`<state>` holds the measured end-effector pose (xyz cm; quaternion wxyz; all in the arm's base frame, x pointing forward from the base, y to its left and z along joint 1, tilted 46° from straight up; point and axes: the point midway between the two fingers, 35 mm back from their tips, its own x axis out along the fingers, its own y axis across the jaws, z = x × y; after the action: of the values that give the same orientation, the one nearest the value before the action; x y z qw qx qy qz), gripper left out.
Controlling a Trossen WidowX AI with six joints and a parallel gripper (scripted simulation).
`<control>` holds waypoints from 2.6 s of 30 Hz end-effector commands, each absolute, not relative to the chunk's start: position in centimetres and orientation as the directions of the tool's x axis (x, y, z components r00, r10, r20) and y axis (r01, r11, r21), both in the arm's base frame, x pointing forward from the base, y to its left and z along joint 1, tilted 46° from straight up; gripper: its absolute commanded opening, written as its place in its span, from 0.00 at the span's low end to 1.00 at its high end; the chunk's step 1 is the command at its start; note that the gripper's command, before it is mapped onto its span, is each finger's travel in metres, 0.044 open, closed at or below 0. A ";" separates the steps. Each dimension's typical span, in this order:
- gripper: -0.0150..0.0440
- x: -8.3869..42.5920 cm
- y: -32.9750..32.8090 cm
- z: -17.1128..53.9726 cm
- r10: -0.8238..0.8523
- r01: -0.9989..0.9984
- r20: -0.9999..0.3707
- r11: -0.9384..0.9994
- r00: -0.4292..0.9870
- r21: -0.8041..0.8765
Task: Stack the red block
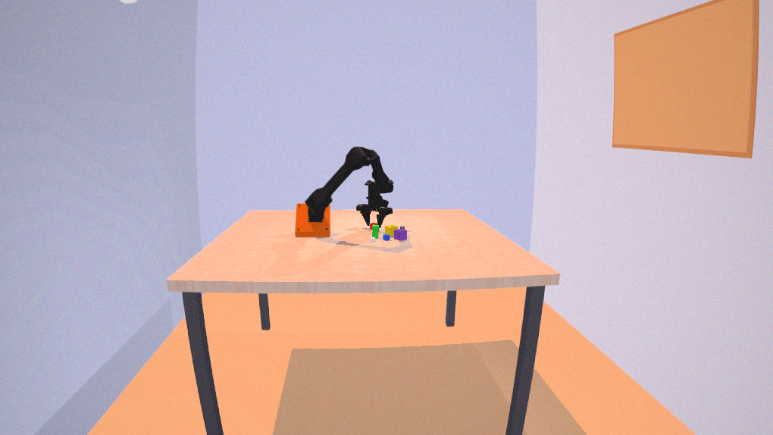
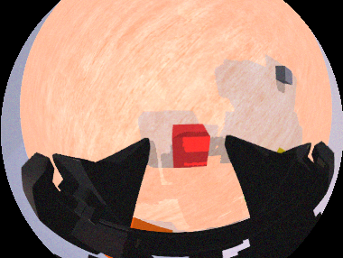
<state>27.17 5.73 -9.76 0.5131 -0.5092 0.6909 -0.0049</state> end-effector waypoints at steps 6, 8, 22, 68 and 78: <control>0.47 27.1 5.7 -9.7 -0.710 -0.701 -0.702 0.478 0.046 -0.529; 0.44 27.1 5.7 -9.7 -0.710 -0.701 -0.702 0.478 0.046 -0.529; 0.25 27.1 7.6 -8.0 -0.709 -0.701 -0.704 0.478 0.046 -0.528; 0.25 27.6 6.7 6.8 -0.698 -0.708 -0.714 0.477 0.054 -0.520; 0.25 26.9 2.2 10.5 -0.711 -0.705 -0.701 0.475 0.045 -0.527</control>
<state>27.30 3.48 9.66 0.5153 -0.5097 0.6890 -0.0012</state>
